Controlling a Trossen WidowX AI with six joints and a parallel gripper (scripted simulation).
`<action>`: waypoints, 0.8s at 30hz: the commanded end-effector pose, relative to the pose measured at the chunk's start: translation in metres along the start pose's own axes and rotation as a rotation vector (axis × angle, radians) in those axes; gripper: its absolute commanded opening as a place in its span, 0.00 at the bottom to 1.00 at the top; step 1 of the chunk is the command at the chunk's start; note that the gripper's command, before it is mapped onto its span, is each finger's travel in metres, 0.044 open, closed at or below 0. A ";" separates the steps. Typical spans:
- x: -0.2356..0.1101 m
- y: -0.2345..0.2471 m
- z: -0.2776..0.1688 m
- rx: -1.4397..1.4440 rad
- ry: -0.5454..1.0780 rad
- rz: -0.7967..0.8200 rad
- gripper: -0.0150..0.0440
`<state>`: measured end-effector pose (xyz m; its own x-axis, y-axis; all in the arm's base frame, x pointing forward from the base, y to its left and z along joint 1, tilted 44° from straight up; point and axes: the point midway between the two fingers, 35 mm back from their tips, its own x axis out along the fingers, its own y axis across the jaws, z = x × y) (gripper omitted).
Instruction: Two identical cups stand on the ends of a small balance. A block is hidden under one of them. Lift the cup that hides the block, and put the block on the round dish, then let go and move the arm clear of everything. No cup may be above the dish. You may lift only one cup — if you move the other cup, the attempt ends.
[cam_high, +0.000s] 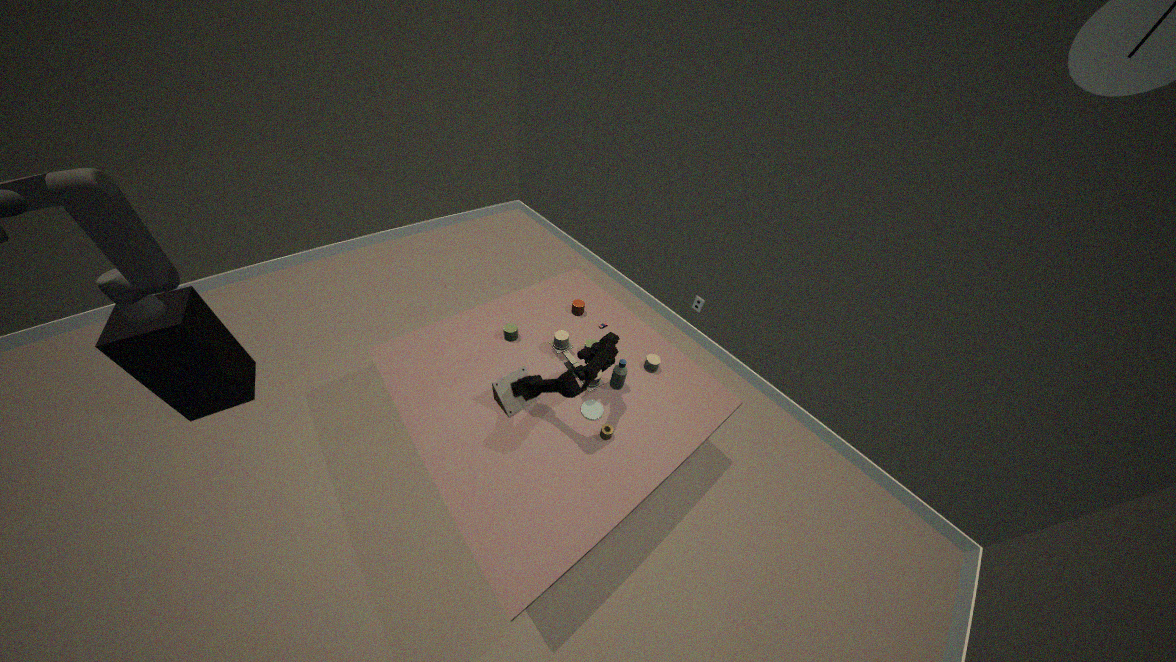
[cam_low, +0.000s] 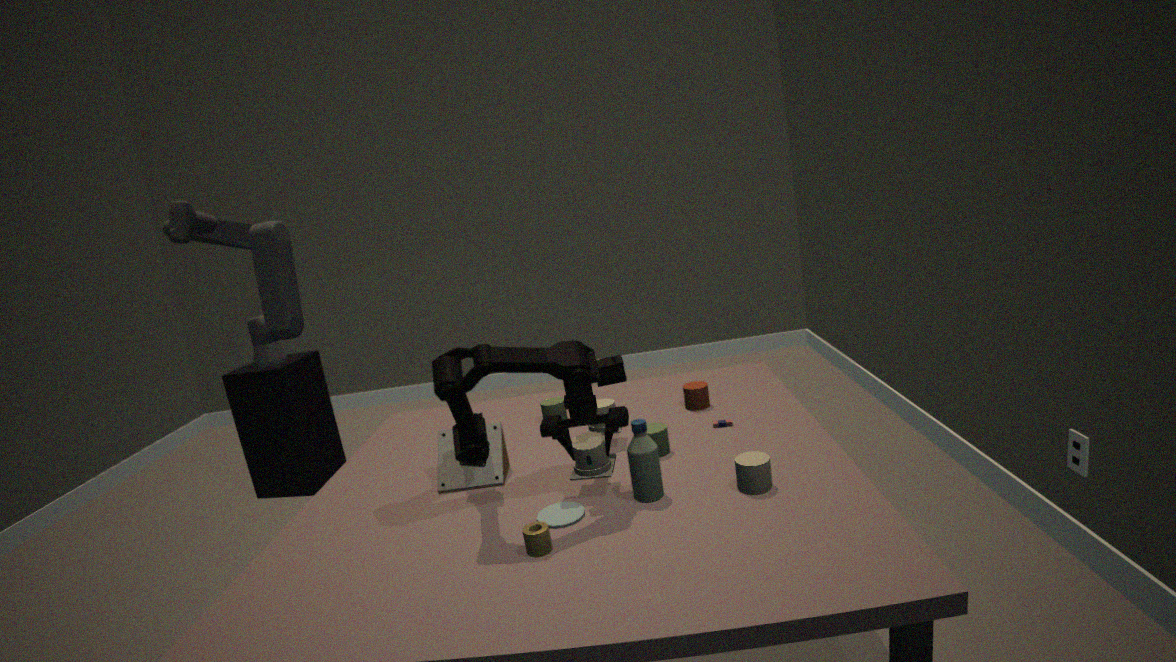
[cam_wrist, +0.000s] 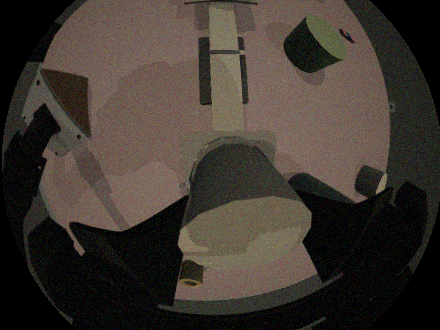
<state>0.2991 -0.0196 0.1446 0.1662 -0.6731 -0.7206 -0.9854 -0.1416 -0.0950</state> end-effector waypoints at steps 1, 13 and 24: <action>-0.008 -0.004 0.000 0.009 -0.005 -0.017 0.25; -0.024 -0.005 0.000 -0.002 -0.010 -0.030 0.25; -0.038 -0.005 0.001 -0.012 -0.014 -0.042 0.25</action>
<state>0.2953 0.0050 0.1646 0.1909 -0.6527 -0.7332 -0.9795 -0.1755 -0.0987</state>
